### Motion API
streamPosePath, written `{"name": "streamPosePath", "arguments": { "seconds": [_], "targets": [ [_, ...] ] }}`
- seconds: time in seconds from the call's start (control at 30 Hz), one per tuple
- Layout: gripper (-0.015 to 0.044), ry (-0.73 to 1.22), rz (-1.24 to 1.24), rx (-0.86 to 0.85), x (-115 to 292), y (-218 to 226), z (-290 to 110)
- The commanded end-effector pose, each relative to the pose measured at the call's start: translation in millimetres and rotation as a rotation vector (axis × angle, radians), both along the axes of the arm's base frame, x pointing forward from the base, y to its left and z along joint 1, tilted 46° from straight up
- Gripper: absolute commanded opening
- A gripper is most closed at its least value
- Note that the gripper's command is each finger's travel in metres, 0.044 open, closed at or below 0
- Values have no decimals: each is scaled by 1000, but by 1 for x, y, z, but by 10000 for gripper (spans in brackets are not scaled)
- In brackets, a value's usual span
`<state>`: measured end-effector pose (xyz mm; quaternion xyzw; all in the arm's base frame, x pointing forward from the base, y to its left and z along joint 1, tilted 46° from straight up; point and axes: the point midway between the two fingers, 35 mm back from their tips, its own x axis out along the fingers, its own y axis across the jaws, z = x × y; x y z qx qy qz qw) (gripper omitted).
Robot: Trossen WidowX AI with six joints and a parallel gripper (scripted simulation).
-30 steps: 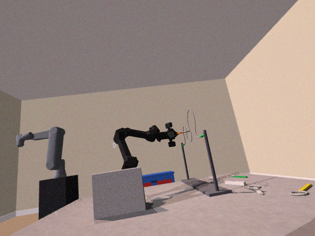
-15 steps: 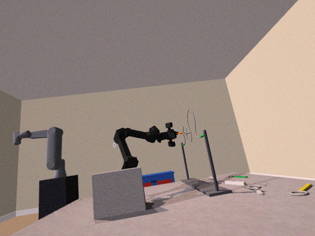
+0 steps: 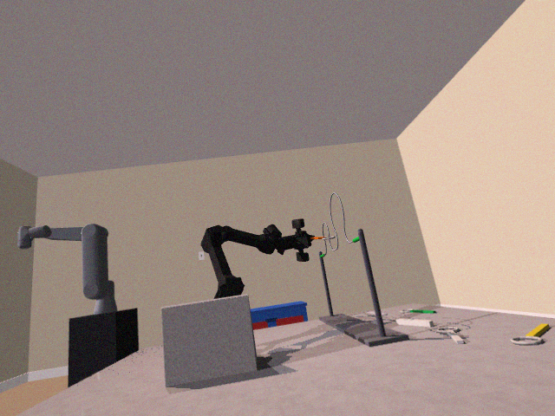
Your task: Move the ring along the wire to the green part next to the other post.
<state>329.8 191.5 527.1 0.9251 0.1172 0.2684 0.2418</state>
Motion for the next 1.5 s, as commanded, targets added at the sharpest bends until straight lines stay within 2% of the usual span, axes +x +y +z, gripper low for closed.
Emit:
{"name": "streamPosePath", "arguments": {
  "seconds": [0.0,1.47],
  "targets": [
    [-150,2,-3,-59,1,10,-9],
    [-150,-62,-5,-663,-4,66,-78]
  ]
}}
